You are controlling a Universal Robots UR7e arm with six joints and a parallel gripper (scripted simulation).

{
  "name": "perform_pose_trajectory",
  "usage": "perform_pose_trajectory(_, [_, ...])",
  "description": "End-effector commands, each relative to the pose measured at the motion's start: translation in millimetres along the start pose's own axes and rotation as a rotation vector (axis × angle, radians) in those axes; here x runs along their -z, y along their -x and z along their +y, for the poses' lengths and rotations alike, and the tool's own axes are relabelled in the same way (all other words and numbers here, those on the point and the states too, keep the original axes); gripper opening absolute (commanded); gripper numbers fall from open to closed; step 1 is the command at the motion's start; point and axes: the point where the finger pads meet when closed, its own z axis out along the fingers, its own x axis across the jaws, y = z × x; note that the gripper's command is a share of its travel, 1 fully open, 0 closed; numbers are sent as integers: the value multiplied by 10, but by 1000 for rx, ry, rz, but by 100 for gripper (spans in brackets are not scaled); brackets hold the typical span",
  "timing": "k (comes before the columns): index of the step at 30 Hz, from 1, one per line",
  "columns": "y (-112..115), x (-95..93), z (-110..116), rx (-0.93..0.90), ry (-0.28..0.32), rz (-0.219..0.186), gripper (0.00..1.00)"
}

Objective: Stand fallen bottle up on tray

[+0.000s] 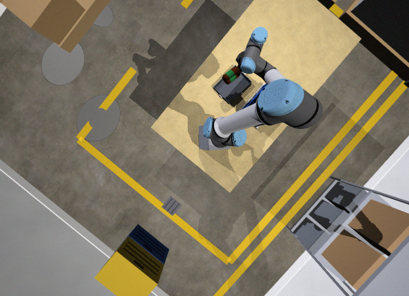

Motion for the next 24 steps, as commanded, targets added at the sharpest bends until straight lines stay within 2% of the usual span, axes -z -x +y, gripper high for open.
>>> perform_pose_trajectory(1, [-2, 5, 3, -5, 1, 1, 0])
perform_pose_trajectory(24, [-2, 5, 3, -239, 1, 1, 0])
